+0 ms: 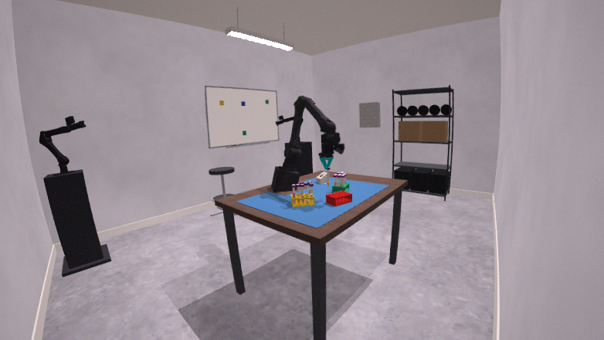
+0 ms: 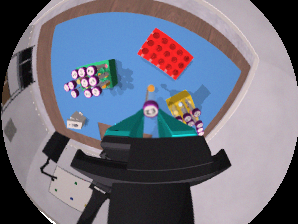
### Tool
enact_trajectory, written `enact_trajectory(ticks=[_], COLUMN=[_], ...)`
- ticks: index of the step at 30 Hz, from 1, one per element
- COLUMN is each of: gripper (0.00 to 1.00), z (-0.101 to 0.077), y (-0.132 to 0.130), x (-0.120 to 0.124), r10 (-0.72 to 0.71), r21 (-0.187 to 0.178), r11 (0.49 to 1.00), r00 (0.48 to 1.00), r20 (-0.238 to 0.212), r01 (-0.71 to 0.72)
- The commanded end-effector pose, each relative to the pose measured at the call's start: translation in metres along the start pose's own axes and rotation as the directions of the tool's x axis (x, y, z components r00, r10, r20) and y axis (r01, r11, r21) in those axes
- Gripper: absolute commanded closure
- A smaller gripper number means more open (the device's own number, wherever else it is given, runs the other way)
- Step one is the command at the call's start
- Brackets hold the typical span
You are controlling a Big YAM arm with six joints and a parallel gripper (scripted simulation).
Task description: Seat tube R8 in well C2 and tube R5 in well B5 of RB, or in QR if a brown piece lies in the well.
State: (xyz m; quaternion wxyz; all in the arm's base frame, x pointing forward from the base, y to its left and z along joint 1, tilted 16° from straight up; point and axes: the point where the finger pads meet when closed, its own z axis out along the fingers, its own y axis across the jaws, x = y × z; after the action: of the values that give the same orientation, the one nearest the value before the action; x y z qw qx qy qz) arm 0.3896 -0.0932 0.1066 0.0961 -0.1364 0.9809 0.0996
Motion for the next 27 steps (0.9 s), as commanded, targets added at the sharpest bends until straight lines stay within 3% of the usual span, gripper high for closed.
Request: enact_trajectory(ticks=[1,4,5,14,15,17,18,24,27], gripper=[1.0,1.0,1.0,1.0,1.0,1.0,1.0,1.0,1.0], z=[-0.009,-0.009,-0.014,-0.013,0.003,-0.014,-0.014,-0.014,-0.017], y=[-0.005,-0.005,-0.004,0.013,0.022,0.019,0.02,0.034,0.021], x=[-0.016,-0.015,-0.027,-0.042,-0.025,-0.052,-0.056,-0.071,-0.071], r10=[-0.166,-0.216,-0.227,-0.202,-0.19,-0.203,-0.205,-0.203,-0.179], r21=[0.018,0.019,0.029,0.022,-0.008,0.024,0.028,0.024,0.029], r11=[0.986,0.976,0.974,0.979,0.982,0.979,0.979,0.979,0.984], r00=[0.986,0.976,0.974,0.979,0.982,0.979,0.978,0.979,0.983], r20=[0.02,0.019,0.029,0.023,-0.011,0.026,0.031,0.029,0.032], r01=[0.165,0.215,0.226,0.202,0.19,0.203,0.204,0.203,0.178])
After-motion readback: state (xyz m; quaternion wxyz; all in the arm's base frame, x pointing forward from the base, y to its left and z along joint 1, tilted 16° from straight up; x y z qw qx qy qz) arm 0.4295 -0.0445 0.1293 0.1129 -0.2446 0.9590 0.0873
